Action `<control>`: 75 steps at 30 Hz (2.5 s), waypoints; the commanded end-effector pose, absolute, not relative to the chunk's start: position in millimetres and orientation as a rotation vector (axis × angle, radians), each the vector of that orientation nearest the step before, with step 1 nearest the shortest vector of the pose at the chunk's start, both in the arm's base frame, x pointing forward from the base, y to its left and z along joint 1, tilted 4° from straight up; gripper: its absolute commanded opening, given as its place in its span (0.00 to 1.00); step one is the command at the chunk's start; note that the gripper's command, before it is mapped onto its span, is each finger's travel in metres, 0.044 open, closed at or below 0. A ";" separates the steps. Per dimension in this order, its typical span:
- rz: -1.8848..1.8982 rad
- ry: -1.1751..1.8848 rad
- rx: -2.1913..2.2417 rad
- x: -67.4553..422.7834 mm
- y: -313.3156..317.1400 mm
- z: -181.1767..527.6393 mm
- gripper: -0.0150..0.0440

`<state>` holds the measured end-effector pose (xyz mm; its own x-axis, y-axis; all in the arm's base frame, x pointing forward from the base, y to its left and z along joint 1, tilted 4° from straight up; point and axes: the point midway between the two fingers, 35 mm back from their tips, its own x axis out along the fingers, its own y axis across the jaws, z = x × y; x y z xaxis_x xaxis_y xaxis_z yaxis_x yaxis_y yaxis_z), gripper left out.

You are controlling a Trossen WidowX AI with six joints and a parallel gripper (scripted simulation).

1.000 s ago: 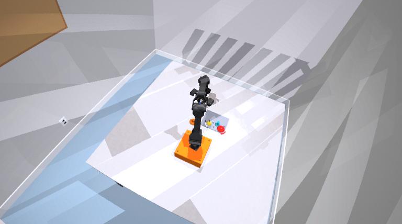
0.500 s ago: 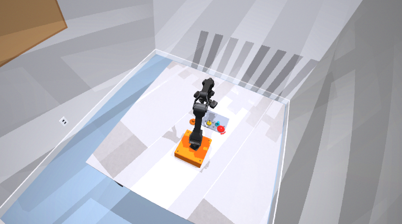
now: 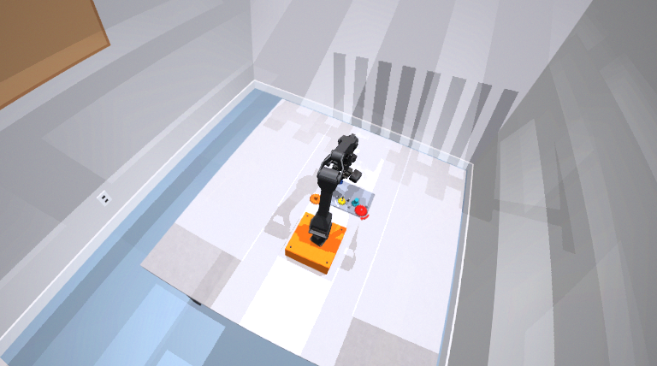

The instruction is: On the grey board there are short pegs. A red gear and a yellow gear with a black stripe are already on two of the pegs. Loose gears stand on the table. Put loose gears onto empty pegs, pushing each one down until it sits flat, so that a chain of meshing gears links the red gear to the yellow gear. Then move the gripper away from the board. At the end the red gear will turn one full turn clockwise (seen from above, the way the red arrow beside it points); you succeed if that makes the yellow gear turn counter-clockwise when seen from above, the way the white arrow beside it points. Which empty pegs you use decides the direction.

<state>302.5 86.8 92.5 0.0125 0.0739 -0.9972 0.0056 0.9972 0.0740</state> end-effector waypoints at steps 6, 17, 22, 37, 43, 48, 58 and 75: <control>0.058 1.560 0.058 304.8 65.9 77.4 0.25; 0.056 1.561 0.055 304.8 40.2 60.3 0.25; 0.055 1.562 0.053 303.6 28.4 52.7 0.25; 0.046 1.562 0.065 300.5 9.6 41.2 0.25; -0.053 1.564 0.164 300.5 9.5 41.9 0.25; -0.168 1.561 0.279 300.5 9.5 42.3 0.25; -0.396 1.535 0.507 300.5 9.5 42.6 0.25; -0.683 1.468 0.790 300.5 9.4 43.0 0.25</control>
